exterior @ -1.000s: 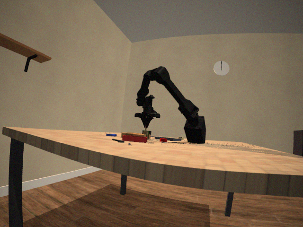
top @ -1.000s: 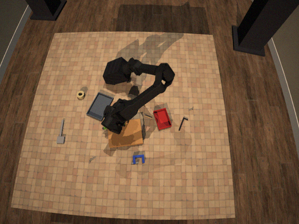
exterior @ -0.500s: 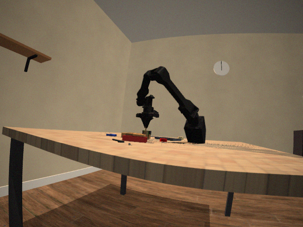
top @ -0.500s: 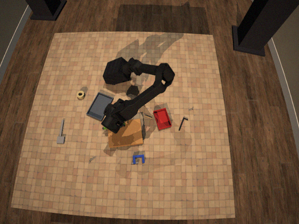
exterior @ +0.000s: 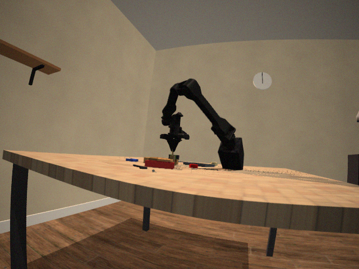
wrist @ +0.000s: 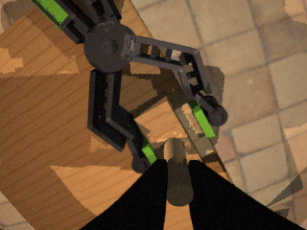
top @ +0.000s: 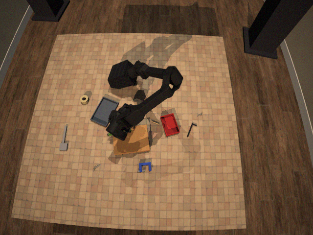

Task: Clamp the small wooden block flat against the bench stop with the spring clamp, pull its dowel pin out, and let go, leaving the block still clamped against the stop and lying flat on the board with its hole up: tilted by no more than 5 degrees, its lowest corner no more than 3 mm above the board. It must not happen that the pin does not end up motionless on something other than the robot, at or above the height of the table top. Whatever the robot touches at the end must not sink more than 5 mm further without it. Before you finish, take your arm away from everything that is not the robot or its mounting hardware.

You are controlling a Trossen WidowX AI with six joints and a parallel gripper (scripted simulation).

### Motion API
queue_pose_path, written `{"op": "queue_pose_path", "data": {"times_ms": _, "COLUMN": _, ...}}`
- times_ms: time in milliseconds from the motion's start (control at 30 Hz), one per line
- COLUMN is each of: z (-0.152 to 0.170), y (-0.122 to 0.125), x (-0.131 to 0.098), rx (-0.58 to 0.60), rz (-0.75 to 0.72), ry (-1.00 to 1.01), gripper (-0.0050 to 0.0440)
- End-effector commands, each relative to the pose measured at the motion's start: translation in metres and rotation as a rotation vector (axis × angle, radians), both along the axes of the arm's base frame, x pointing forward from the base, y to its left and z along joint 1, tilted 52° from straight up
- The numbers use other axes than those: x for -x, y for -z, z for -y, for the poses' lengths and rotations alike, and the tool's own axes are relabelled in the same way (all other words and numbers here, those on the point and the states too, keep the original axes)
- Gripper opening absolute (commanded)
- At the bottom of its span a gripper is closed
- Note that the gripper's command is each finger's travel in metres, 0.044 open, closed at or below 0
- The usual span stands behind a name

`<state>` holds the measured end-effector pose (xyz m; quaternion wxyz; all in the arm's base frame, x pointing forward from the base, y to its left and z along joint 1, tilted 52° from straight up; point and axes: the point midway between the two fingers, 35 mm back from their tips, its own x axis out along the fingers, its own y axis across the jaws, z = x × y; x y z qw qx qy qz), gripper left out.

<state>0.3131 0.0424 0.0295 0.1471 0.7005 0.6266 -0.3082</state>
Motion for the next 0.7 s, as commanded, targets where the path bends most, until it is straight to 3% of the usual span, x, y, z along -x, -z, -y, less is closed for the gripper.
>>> {"op": "queue_pose_path", "data": {"times_ms": 0, "z": 0.0017, "y": -0.001, "x": -0.0003, "rx": 0.003, "rz": 0.059, "ry": -0.041, "gripper": 0.0}}
{"op": "queue_pose_path", "data": {"times_ms": 667, "z": 0.0022, "y": -0.0013, "x": -0.0003, "rx": 0.017, "rz": 0.485, "ry": -0.375, "gripper": 0.0}}
